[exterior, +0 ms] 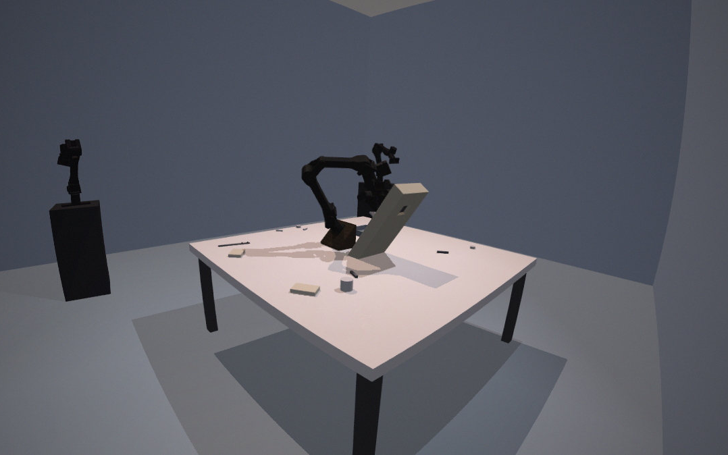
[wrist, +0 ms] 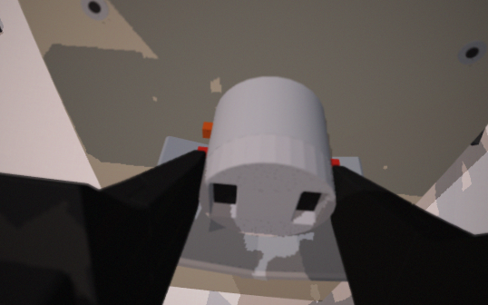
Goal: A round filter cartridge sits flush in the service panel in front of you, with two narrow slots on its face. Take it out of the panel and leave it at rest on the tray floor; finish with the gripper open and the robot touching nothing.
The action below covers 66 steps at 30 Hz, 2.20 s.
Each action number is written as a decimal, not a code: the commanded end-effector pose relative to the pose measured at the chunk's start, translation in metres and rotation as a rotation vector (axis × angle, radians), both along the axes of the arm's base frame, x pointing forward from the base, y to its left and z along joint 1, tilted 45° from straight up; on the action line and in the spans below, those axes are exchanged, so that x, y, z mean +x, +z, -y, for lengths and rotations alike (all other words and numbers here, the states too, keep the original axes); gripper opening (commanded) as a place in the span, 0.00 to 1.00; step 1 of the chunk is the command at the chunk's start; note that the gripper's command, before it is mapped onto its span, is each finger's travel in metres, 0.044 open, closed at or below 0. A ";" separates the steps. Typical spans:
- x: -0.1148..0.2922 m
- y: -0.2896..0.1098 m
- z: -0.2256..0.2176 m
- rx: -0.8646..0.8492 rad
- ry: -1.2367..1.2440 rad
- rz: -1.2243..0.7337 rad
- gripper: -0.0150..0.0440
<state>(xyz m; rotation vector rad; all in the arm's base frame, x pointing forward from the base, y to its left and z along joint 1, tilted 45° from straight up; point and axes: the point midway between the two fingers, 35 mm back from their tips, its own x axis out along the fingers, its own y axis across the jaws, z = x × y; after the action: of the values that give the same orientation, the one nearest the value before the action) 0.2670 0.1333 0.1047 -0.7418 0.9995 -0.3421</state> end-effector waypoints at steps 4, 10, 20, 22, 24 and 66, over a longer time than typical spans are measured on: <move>0.011 0.011 -0.012 0.007 0.000 0.006 0.25; 0.008 0.021 -0.023 0.011 0.007 0.006 0.25; -0.015 0.053 -0.056 0.023 0.030 0.007 0.25; -0.021 0.060 -0.061 0.024 0.034 0.008 0.25; -0.027 0.066 -0.067 0.025 0.039 0.009 0.25; -0.140 -0.101 -0.185 -0.007 0.602 -0.640 0.25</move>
<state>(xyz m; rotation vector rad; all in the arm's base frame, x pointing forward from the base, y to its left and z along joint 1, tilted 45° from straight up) 0.1417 0.3125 0.0151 -1.1014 1.2850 0.3389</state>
